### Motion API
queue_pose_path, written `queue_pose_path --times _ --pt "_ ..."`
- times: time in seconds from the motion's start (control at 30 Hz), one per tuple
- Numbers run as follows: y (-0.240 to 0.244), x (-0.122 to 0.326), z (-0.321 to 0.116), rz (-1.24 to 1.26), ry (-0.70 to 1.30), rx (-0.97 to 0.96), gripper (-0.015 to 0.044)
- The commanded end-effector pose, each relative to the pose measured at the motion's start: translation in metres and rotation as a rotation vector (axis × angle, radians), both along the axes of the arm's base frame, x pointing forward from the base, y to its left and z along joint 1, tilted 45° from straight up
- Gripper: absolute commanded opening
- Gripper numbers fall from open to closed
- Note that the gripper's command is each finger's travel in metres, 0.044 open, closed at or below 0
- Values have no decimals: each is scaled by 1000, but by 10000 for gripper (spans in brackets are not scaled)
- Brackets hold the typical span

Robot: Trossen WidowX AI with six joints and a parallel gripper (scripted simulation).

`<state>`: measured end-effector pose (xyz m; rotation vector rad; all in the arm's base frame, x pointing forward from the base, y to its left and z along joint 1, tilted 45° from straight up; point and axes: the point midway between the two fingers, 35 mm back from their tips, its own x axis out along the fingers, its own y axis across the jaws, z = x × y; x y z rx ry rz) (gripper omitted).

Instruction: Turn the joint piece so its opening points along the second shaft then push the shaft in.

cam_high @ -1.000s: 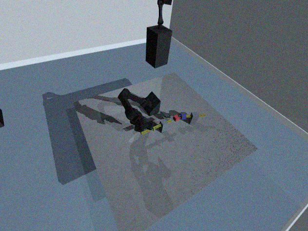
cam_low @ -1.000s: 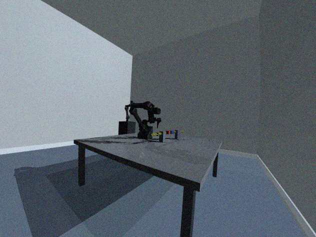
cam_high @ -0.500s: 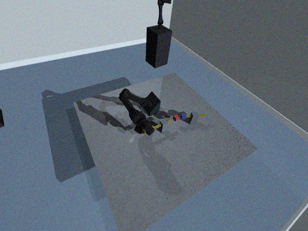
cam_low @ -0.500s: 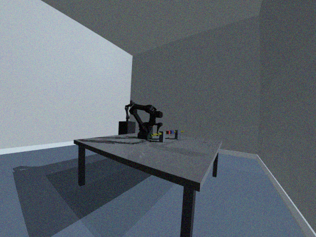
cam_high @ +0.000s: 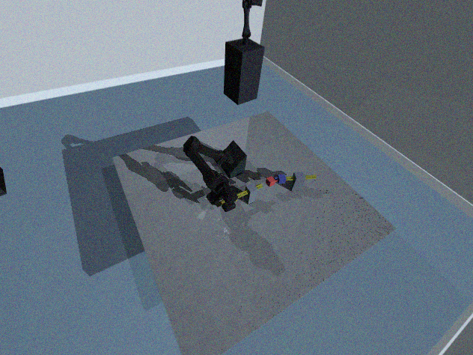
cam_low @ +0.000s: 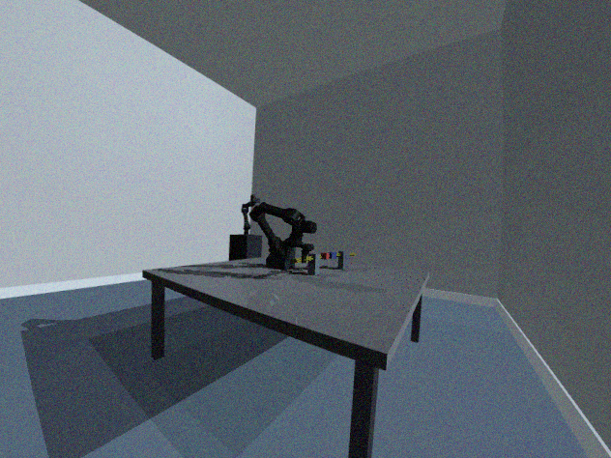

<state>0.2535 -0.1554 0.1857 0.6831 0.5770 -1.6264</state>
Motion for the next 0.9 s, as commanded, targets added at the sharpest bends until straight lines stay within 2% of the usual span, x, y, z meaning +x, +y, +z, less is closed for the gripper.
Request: queue_pose_path --times 0.0,0.57,0.87 --pt "-3 -1 -3 -7 -1 -7 440" --pt "-21 -4 -21 -7 -2 -9 440" --pt "-21 -4 -21 -7 -2 -9 204"
